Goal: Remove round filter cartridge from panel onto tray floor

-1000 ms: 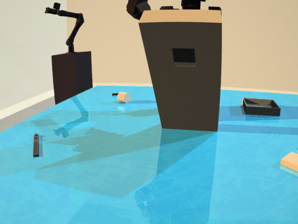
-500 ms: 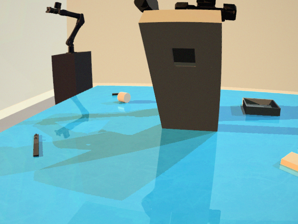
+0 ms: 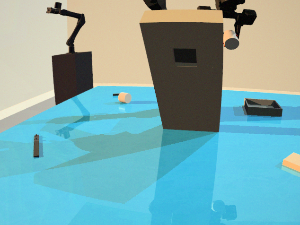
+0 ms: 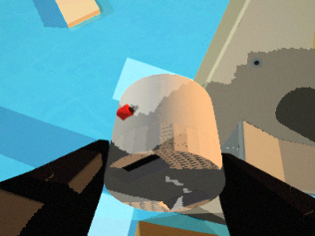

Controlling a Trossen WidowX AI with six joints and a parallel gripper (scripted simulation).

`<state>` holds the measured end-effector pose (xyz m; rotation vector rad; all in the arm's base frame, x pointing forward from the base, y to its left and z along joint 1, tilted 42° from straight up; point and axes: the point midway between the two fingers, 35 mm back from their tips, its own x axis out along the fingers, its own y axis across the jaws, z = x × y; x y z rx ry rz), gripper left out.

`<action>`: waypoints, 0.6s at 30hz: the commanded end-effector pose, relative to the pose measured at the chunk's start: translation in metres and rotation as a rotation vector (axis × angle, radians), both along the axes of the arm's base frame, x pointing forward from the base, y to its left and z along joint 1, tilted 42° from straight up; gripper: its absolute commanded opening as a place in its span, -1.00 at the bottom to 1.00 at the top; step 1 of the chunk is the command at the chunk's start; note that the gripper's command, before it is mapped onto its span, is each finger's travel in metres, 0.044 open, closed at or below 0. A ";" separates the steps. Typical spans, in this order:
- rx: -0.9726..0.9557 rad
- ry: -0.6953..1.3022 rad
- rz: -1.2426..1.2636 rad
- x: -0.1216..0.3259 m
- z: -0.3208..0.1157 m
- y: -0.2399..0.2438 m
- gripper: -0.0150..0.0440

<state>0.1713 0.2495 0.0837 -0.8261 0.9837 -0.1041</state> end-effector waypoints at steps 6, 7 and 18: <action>-0.054 0.241 0.247 -0.038 -0.047 0.025 -0.49; -0.058 0.269 0.279 -0.043 -0.052 0.028 -0.49; -0.098 0.551 0.670 -0.099 -0.104 0.057 -0.49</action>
